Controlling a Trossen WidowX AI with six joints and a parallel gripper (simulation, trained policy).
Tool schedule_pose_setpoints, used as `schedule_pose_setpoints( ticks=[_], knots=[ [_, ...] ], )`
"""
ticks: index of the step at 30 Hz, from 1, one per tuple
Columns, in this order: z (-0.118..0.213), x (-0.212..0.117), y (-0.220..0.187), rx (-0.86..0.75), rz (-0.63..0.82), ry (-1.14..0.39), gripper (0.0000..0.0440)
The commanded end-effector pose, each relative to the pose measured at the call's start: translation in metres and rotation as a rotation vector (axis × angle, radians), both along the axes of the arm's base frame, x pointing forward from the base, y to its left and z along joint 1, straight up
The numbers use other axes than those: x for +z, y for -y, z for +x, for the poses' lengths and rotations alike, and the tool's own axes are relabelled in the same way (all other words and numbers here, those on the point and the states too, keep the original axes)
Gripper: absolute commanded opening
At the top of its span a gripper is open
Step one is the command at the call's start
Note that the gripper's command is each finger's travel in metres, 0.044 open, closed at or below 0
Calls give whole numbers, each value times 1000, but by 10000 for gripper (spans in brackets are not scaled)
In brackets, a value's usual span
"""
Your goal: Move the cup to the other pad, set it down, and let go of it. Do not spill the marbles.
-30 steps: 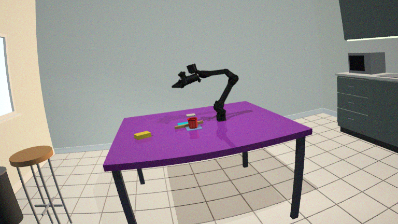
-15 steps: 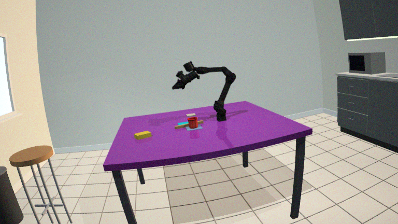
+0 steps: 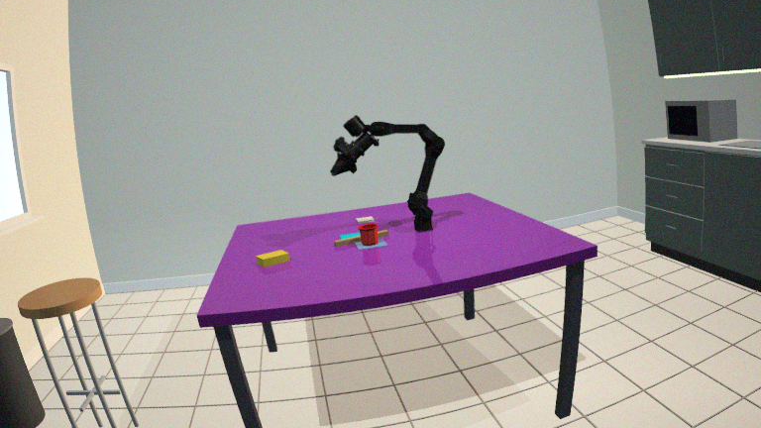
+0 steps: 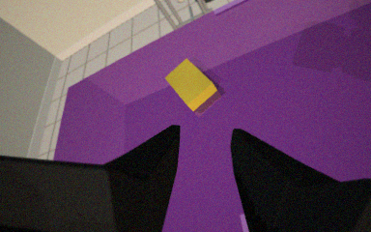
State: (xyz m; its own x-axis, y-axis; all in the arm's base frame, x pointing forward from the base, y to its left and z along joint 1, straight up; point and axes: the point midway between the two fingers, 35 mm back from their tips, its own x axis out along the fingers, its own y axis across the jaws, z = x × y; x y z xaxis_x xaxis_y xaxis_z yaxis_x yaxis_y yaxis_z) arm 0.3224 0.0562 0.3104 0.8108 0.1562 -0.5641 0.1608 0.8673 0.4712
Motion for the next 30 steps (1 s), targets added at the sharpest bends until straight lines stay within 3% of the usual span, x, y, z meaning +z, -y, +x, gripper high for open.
schedule_pose_setpoints(
  ticks=[1, 22, 30],
  knots=[
    [1, -5, -6, -12, 36, -64, 126],
    [-12, -38, -26, -111, 125, -404, 105],
    [-22, -55, -28, -154, 110, -528, 117]
  ],
)
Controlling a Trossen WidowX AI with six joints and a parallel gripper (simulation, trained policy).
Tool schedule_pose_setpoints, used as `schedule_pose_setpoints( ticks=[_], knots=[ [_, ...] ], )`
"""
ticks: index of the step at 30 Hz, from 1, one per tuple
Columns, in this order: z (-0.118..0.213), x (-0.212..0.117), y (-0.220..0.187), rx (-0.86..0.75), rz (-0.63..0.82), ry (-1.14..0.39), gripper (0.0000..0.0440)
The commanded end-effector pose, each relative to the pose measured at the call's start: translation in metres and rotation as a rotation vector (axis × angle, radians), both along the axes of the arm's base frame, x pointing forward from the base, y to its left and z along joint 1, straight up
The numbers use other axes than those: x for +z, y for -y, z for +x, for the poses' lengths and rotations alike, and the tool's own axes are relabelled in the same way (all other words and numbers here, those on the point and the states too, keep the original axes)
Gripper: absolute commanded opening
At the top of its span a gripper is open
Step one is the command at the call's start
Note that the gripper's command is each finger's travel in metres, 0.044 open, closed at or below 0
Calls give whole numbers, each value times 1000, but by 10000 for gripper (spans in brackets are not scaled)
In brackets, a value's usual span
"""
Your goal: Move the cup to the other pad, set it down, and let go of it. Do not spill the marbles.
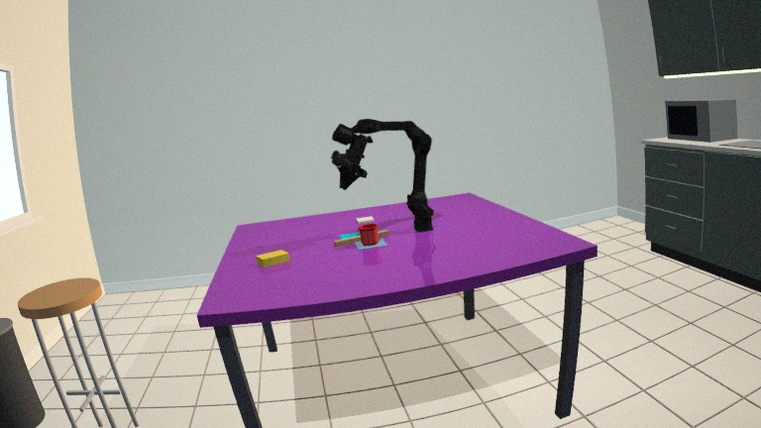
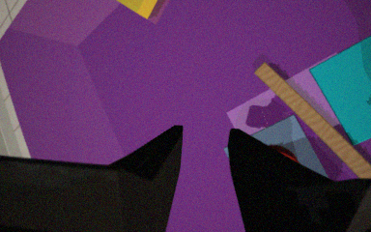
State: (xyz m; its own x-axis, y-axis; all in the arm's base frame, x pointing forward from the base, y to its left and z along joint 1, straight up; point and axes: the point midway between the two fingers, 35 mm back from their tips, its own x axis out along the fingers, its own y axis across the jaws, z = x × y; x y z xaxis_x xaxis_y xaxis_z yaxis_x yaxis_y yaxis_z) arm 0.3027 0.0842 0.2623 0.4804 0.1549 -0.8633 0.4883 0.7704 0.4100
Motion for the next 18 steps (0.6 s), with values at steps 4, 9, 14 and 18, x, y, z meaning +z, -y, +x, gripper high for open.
schedule_pose_setpoints(
  ticks=[4, 9, 14, 18],
  knots=[
    [-7, -16, 0, -27, -24, -113, 119],
    [-15, -29, 0, -38, -47, -194, 120],
    [-24, -41, 2, -47, -73, -275, 124],
    [-32, -51, 4, -55, -95, -337, 127]
  ],
)
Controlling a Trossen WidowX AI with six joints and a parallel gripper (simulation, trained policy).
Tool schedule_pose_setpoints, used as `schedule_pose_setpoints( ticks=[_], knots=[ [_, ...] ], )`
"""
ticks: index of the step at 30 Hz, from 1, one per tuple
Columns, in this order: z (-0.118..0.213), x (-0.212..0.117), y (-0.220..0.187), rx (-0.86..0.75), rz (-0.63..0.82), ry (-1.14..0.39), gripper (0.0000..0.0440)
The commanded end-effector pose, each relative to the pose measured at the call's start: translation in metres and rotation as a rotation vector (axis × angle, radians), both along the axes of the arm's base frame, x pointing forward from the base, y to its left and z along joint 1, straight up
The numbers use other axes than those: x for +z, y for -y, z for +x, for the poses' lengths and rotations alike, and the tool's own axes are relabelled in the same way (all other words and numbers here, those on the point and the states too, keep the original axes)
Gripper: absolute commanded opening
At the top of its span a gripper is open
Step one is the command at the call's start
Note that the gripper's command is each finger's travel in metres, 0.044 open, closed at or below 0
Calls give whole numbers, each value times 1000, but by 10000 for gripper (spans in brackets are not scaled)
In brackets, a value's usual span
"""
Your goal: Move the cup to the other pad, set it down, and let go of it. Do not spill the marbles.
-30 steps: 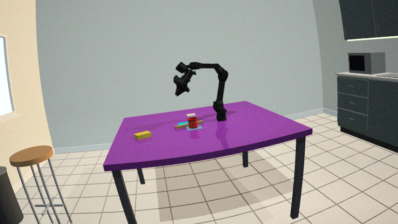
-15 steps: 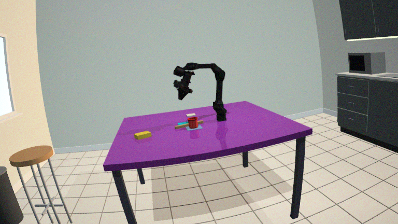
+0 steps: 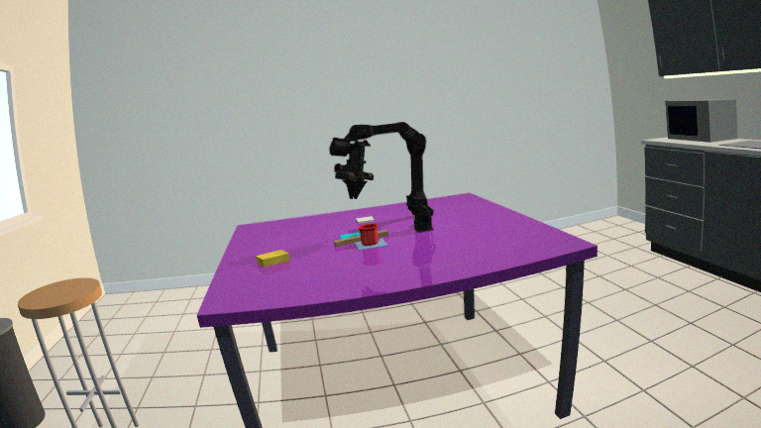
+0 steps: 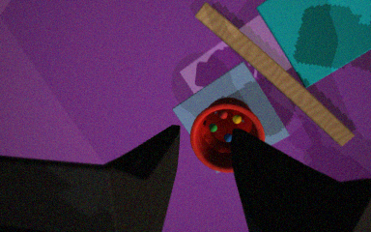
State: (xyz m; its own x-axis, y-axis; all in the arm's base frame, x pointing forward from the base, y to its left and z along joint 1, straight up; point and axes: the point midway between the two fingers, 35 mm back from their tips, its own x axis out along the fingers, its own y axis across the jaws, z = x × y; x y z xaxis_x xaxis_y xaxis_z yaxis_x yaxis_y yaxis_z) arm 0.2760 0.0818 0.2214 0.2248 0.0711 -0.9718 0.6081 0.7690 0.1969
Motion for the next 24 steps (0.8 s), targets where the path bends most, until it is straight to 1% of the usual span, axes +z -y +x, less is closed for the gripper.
schedule_pose_setpoints(
  ticks=[1, 10, 24],
  knots=[
    [-7, -12, 2, -13, -27, -71, 128],
    [-21, -32, 7, -43, -77, -186, 138],
    [-35, -66, 8, -87, -135, -284, 150]
  ],
)
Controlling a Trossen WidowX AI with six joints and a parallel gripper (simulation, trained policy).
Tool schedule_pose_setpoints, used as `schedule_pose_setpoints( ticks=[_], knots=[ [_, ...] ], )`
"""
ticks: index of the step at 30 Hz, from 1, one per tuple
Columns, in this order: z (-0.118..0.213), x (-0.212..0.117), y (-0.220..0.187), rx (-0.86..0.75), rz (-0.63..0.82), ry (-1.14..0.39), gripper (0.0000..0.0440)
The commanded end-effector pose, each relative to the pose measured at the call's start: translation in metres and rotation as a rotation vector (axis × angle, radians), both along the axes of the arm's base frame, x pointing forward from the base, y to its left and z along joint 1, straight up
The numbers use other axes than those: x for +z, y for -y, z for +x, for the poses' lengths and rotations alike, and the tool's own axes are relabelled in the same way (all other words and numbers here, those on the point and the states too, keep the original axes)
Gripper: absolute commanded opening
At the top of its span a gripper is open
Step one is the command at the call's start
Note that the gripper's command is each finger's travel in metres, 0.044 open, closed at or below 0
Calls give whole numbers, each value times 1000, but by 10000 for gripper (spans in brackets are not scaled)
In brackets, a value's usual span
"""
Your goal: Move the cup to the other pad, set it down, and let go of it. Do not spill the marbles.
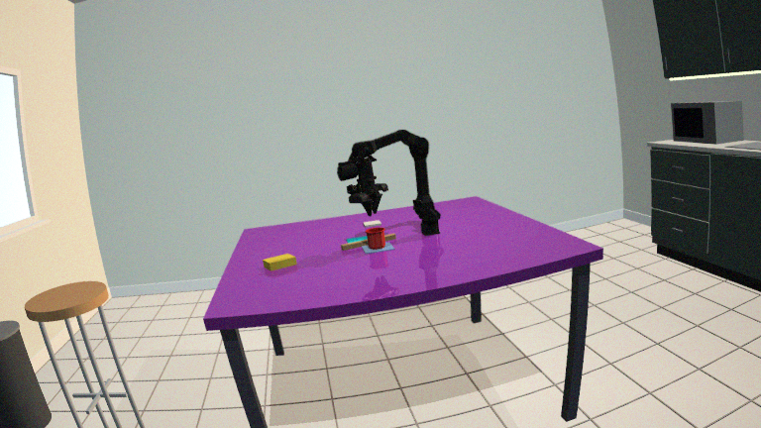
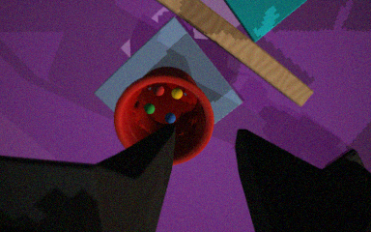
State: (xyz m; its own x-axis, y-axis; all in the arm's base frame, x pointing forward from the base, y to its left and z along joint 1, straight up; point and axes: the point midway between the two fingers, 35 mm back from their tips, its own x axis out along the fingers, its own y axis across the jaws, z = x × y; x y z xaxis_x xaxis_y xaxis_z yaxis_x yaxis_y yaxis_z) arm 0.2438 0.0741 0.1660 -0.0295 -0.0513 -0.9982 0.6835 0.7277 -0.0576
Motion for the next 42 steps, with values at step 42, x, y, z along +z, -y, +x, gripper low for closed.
schedule_pose_setpoints(
  ticks=[42],
  knots=[
    [-15, -108, -2, 120, -65, -68, 0]
  ],
)
